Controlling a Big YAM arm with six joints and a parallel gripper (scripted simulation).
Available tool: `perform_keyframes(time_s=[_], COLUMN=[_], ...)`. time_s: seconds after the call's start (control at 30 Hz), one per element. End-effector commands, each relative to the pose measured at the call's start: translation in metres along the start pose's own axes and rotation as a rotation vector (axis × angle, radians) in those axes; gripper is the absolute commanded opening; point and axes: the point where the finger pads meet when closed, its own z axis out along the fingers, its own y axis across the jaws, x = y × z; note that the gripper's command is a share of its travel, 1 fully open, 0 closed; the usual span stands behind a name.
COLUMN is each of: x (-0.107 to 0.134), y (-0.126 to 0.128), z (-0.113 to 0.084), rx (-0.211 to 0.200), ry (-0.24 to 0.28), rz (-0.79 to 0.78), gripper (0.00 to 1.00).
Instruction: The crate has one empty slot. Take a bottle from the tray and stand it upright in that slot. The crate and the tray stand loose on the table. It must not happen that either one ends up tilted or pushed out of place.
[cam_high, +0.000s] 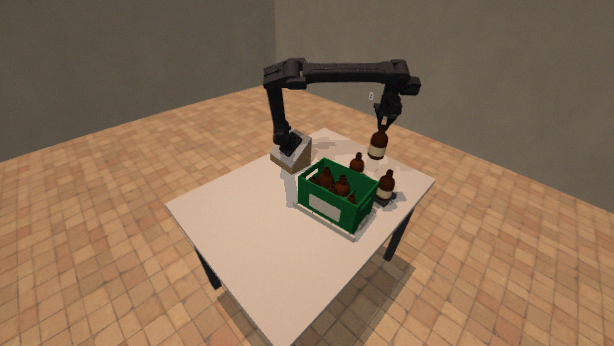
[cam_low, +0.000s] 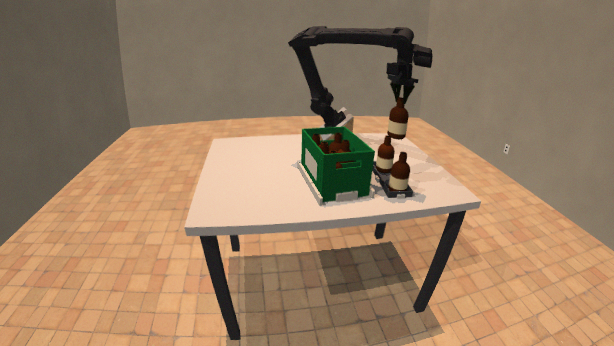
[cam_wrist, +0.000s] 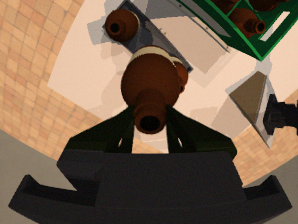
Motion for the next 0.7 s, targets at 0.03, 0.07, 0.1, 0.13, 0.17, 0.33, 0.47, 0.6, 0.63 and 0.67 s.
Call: perform_keyframes(time_s=[0.03,0.07,0.1,0.13,0.17,0.33,0.47,0.6,0.63,0.67], x=[-0.011,-0.012,-0.013,-0.013,-0.013,-0.012,-0.020,-0.017,-0.020,-0.024], y=[0.000,0.000,-0.001,-0.001,-0.001,-0.004,-0.004,-0.008,-0.008,-0.008], z=[-0.010,-0.009,-0.008,-0.008,-0.008,-0.008,-0.008,-0.008,-0.008,-0.008], rx=[-0.036,-0.034,-0.031,-0.030,-0.030,-0.026,-0.026,-0.020,-0.020,-0.019], ry=[0.008,0.008,0.008,0.008,0.008,0.004,0.008,0.002,0.004,0.006], rz=[0.028,0.027,0.025,0.022,0.022,0.010,0.020,0.005,0.008,0.013], gripper=[0.00,0.00,0.00,0.00,0.00,0.00,0.00,0.00,0.00,0.00])
